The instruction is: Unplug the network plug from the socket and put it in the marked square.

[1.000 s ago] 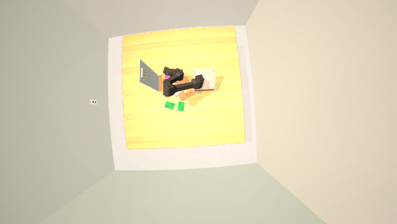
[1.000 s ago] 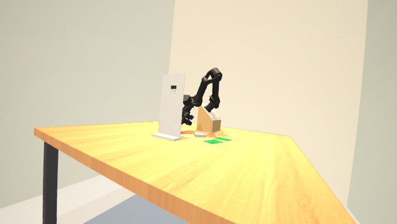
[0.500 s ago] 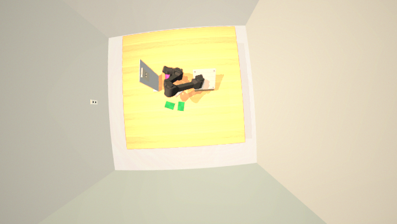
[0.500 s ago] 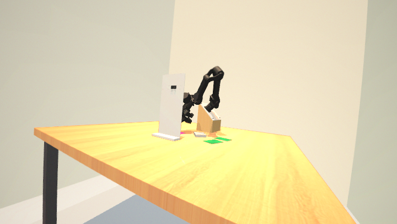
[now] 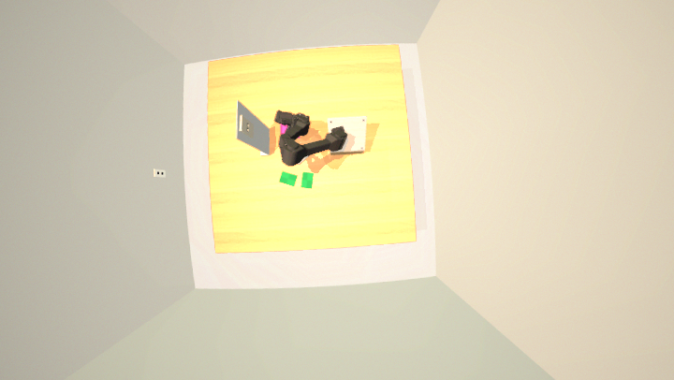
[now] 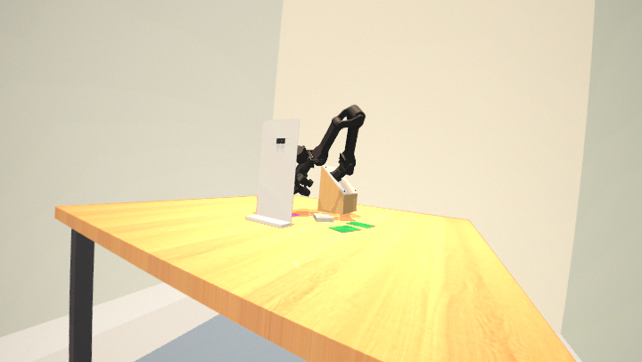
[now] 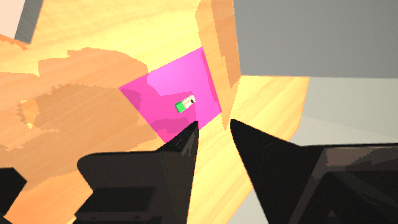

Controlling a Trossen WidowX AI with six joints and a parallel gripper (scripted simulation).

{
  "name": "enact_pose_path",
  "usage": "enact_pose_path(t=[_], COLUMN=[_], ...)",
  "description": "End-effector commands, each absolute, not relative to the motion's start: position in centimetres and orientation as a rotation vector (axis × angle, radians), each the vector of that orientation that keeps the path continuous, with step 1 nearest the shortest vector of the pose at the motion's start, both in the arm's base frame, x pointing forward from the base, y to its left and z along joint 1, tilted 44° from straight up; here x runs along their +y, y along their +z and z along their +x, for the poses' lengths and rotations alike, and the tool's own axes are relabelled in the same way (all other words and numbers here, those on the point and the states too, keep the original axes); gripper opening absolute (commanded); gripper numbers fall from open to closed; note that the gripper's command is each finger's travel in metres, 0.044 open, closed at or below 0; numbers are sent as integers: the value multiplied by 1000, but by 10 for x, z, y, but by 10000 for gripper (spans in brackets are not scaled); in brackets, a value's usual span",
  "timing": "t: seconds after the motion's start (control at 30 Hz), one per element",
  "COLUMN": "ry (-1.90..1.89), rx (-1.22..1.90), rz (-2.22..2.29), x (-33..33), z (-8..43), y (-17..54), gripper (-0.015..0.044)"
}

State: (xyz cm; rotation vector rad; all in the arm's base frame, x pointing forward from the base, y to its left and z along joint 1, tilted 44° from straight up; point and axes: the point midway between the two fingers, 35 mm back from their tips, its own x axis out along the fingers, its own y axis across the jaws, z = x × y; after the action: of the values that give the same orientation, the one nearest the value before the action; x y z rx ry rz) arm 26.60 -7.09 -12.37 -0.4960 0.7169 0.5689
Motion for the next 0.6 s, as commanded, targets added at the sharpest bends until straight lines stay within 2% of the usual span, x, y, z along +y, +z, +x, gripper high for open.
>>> enact_pose_path(t=[0.0, 0.57], ry=[572, 571], rx=[710, 710], rz=[-502, -502], x=[-74, -85], z=[267, 263], y=[-119, -107], gripper=[156, 156])
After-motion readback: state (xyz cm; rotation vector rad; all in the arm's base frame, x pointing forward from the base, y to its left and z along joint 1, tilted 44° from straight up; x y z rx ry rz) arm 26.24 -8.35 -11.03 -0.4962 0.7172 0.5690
